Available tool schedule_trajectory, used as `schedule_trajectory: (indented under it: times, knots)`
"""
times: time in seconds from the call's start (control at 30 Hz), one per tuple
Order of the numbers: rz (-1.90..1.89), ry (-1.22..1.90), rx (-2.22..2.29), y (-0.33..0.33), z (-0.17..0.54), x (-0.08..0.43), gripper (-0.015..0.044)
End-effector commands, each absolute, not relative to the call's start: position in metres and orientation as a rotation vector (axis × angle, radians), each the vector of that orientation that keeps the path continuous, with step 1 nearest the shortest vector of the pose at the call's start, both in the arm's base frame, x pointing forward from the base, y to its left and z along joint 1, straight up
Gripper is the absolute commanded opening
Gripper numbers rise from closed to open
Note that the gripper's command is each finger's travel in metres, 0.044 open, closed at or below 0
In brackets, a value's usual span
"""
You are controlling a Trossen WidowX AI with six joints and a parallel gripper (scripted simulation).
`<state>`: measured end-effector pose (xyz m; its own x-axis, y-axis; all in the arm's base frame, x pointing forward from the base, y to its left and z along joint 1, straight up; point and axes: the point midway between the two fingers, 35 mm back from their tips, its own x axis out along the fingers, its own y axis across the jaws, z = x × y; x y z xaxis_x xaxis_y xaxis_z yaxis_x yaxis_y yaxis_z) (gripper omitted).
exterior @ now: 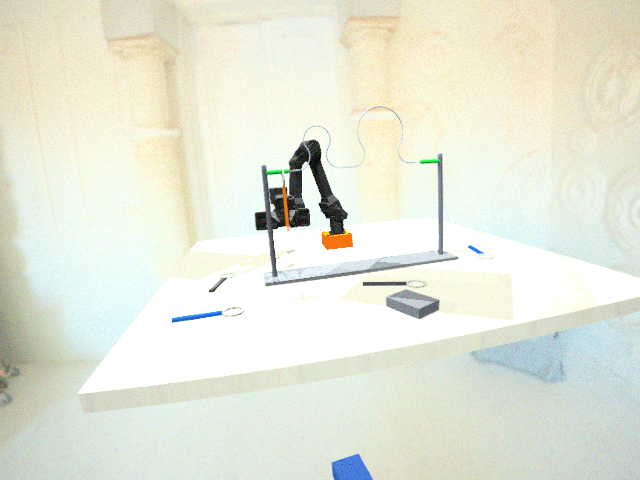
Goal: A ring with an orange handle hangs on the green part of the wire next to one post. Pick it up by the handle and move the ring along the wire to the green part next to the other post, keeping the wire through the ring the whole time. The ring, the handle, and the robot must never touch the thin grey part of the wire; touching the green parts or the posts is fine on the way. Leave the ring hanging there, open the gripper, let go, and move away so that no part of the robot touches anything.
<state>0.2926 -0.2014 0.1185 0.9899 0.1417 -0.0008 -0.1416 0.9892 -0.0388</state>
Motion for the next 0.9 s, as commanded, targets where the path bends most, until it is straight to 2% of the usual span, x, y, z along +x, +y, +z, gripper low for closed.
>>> schedule_trajectory:
  times: [0.0, 0.87]
  knots:
    - [0.144, -0.016, -0.021, -0.200, 0.137, 0.307, 0.0160]
    - [0.144, -0.019, -0.021, -0.198, 0.139, 0.340, 0.0160]
